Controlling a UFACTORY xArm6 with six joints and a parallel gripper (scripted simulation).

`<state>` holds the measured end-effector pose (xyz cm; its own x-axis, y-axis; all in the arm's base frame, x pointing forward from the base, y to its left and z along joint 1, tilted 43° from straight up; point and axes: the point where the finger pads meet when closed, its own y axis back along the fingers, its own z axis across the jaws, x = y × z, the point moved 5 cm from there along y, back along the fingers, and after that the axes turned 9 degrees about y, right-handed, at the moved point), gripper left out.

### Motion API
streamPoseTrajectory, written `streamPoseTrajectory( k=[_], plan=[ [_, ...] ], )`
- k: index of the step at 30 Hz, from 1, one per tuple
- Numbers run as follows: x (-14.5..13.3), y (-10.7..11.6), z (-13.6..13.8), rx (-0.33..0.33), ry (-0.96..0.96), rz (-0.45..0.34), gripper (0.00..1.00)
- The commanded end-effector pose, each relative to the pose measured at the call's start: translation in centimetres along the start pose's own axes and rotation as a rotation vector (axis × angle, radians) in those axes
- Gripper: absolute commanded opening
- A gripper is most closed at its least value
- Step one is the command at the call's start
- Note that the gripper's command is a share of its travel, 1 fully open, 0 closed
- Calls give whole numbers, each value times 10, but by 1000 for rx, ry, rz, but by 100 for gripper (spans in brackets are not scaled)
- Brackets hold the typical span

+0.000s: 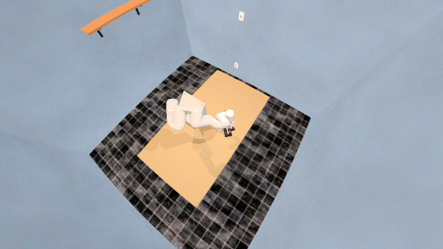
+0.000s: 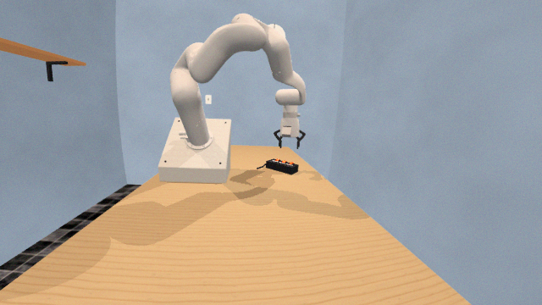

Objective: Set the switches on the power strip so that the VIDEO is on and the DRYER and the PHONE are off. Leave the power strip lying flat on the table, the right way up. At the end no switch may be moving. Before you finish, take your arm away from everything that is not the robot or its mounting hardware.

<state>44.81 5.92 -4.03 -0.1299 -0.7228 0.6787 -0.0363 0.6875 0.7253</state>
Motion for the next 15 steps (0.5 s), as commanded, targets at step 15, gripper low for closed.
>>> streamPoseTrajectory(
  k=[15],
  plan=[
    [-3, -22, -24, -19, 891, -16, 100]
  ],
)
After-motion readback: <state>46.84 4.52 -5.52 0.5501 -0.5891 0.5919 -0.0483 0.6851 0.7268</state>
